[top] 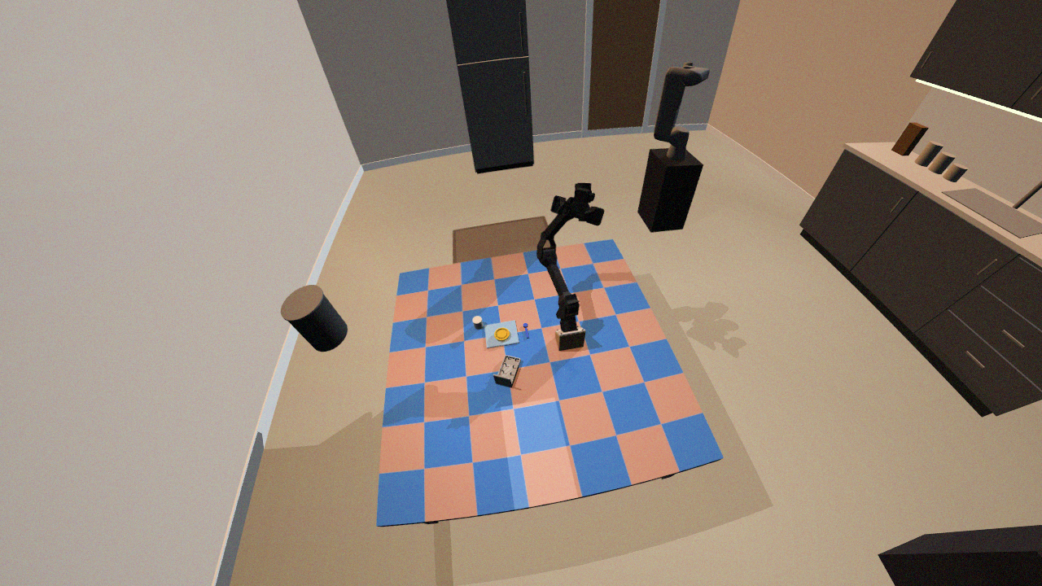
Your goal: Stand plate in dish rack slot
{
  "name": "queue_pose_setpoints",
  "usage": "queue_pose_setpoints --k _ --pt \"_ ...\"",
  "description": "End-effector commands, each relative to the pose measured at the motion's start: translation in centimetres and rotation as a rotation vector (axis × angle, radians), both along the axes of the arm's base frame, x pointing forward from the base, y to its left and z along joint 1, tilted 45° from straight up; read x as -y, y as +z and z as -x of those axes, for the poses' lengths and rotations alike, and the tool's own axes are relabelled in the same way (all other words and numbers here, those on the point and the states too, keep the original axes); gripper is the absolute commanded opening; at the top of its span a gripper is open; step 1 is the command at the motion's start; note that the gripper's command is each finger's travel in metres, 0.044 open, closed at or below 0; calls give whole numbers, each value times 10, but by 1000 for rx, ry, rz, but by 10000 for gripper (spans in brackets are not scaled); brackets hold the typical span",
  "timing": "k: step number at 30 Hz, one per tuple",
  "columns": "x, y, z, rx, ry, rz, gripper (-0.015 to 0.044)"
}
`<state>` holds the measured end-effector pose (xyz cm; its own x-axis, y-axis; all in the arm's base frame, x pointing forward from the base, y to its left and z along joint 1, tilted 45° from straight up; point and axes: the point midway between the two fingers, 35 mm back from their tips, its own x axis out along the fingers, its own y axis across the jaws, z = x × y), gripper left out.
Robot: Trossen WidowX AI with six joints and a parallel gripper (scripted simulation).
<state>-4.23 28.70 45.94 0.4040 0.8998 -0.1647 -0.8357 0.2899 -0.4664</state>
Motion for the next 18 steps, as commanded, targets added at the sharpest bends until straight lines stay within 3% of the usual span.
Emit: queue_pose_setpoints --k 1,18 --pt "0 0 0 0 -2 1 400" --pt "-33 -71 -92 -35 -334 161 400"
